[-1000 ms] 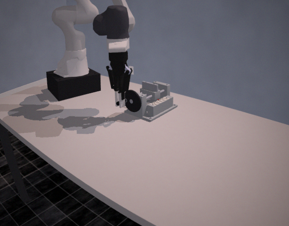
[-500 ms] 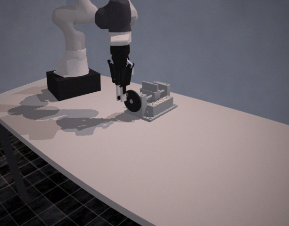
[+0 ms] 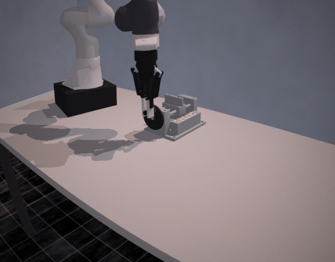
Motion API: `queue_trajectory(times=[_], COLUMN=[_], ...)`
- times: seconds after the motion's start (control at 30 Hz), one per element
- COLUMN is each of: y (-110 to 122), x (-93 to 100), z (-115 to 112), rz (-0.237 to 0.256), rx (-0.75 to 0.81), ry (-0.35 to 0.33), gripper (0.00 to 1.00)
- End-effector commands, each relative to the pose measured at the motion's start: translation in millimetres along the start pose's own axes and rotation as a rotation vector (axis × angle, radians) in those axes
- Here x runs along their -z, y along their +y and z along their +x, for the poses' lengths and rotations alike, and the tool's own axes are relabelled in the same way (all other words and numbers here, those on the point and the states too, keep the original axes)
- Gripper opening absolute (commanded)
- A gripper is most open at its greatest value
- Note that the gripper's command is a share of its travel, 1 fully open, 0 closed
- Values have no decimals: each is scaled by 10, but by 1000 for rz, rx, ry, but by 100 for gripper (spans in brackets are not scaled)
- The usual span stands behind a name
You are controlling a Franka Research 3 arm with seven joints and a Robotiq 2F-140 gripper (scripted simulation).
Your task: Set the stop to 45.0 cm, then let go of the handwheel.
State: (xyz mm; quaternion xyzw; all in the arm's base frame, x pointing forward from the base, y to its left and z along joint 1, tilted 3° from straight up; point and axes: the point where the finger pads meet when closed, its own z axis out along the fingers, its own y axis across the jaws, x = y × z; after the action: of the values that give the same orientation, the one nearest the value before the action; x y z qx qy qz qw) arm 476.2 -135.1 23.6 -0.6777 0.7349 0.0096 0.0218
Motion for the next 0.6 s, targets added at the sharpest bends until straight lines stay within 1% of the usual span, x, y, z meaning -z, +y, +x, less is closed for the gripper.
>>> queue_trajectory(times=[0.0,0.07,0.23,0.57], y=[-67,-67,-156,-249], x=[-37,-37,-106,-322], z=[-3,-3,-2,-1], rz=[-4,-4,-4,-4], rx=[-6,-6,-6,-6], ry=[1,1,1,1], gripper=[4,4,4,4])
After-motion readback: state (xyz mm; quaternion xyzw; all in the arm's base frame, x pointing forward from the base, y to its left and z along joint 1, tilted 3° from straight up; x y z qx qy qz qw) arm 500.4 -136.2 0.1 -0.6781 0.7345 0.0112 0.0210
